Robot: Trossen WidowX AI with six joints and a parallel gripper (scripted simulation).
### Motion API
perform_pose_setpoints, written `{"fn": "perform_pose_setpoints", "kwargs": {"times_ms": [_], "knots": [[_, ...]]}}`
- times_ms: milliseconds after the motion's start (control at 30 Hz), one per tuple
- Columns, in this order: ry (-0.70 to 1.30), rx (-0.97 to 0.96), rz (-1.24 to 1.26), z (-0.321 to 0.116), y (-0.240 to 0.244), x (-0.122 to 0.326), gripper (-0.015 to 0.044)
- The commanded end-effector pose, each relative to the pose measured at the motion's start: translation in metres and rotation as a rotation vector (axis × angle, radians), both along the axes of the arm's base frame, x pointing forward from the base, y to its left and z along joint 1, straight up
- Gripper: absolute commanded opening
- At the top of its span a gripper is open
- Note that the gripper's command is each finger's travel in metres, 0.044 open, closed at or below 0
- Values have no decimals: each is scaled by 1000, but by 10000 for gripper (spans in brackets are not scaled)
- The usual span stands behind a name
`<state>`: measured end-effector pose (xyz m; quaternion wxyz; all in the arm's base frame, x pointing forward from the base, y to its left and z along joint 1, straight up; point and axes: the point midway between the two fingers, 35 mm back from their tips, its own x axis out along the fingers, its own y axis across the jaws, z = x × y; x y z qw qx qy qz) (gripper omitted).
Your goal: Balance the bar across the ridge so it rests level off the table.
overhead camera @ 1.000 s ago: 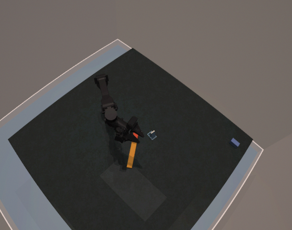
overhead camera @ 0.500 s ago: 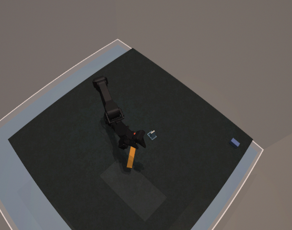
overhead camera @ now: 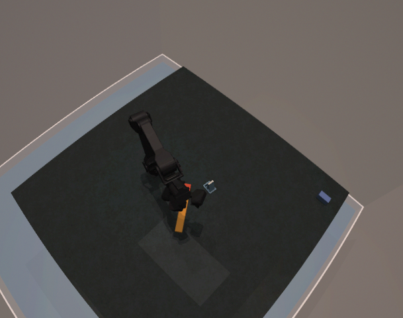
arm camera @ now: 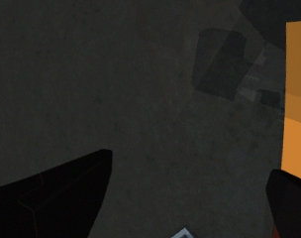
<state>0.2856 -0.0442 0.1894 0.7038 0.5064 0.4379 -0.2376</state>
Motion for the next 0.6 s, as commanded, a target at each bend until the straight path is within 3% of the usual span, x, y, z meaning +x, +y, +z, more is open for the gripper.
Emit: {"fn": "perform_pose_setpoints", "kwargs": {"times_ms": [0,400,567], "knots": [[120,-39,33,-13,1,-7,315],[475,-160,162,-39,3,-32,315],[494,-167,171,-40,3,-33,315]]}}
